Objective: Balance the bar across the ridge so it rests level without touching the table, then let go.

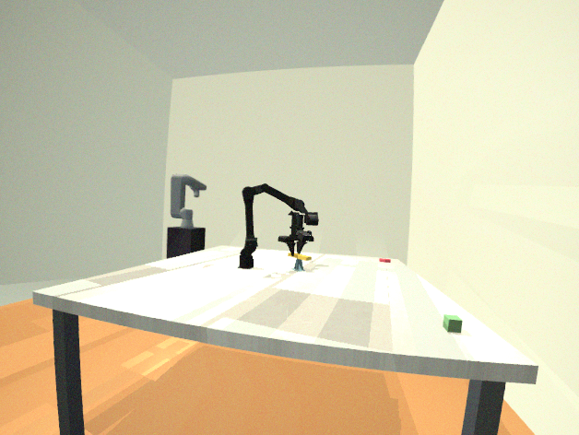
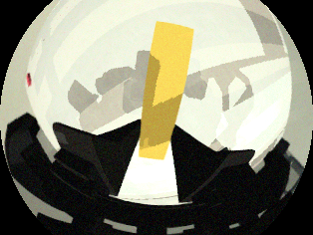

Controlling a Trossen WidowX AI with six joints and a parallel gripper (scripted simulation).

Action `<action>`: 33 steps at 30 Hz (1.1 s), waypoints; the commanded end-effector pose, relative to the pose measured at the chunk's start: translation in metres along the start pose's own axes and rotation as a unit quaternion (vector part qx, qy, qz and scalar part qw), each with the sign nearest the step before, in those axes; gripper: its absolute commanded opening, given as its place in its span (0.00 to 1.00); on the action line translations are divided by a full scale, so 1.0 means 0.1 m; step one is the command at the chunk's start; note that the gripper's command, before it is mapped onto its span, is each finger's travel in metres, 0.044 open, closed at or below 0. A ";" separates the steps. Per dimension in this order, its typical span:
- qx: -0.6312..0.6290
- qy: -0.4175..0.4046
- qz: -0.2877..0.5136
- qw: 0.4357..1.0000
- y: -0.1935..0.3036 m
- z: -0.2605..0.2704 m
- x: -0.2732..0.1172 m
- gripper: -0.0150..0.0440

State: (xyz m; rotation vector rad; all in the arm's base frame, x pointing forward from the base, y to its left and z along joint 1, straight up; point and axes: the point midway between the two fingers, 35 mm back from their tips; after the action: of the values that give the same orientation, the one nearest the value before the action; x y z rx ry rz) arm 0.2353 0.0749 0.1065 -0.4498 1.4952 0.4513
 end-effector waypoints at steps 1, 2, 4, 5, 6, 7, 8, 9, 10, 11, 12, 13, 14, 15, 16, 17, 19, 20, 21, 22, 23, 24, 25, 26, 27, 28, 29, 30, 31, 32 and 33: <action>0.000 0.000 0.000 1.000 0.00 0.00 0.00 0.48; 0.000 0.000 0.000 1.000 0.00 0.00 0.00 0.52; 0.000 0.000 0.000 1.000 0.00 0.00 0.00 0.54; 0.000 0.000 0.000 1.000 0.00 0.00 0.00 0.54; 0.000 0.000 0.000 1.000 0.00 0.00 0.00 0.54; 0.000 0.000 0.000 1.000 0.00 0.00 0.00 0.54; 0.000 0.000 0.000 1.000 0.00 0.00 0.00 0.54; 0.000 0.000 0.000 1.000 0.00 0.00 0.00 0.54; 0.000 0.000 0.000 1.000 0.00 0.00 0.00 0.54; 0.000 0.000 0.000 1.000 0.00 0.00 0.00 0.54; 0.000 0.000 0.000 1.000 0.00 0.00 0.00 0.54; 0.000 0.000 0.000 1.000 0.00 0.00 0.00 0.54; 0.000 0.000 0.000 1.000 0.00 0.00 0.00 0.54; 0.000 0.000 0.000 1.000 0.00 0.00 0.00 0.54; 0.000 0.000 0.000 1.000 0.00 0.00 0.00 0.54; 0.000 0.000 0.000 1.000 0.00 0.00 0.00 0.54; 0.000 0.000 0.000 1.000 0.00 0.00 0.00 0.54; 0.000 0.000 0.000 1.000 0.00 0.00 0.00 0.54; 0.000 0.000 0.000 1.000 0.00 0.00 0.00 0.54; 0.000 0.000 0.000 1.000 0.00 0.00 0.00 0.54; 0.000 0.000 0.000 1.000 0.00 0.00 0.00 0.54; 0.000 0.000 0.000 1.000 0.00 0.00 0.00 0.54; 0.000 0.000 0.000 1.000 0.00 0.00 0.00 0.54; 0.000 0.000 0.000 1.000 0.00 0.00 0.00 0.54; 0.000 0.000 0.000 1.000 0.00 0.00 0.00 0.54; 0.000 0.000 0.000 1.000 0.00 0.00 0.00 0.54; 0.000 0.000 0.000 1.000 0.00 0.00 0.00 0.54; 0.000 0.000 0.000 1.000 0.00 0.00 0.00 0.54; 0.000 0.000 0.000 1.000 0.00 0.00 0.00 0.54; 0.000 0.000 0.000 1.000 0.00 0.00 0.00 0.54; 0.000 0.000 0.000 1.000 0.00 0.00 0.00 0.54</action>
State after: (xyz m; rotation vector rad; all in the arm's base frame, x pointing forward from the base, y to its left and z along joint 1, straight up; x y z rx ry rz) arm 0.2353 0.0749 0.1065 -0.4498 1.4952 0.4513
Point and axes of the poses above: the point midway between the two fingers, 35 mm back from their tips, its own x axis out along the fingers, its own z axis across the jaws, y = z × x, and after that the axes turned 14 degrees about x, right-handed
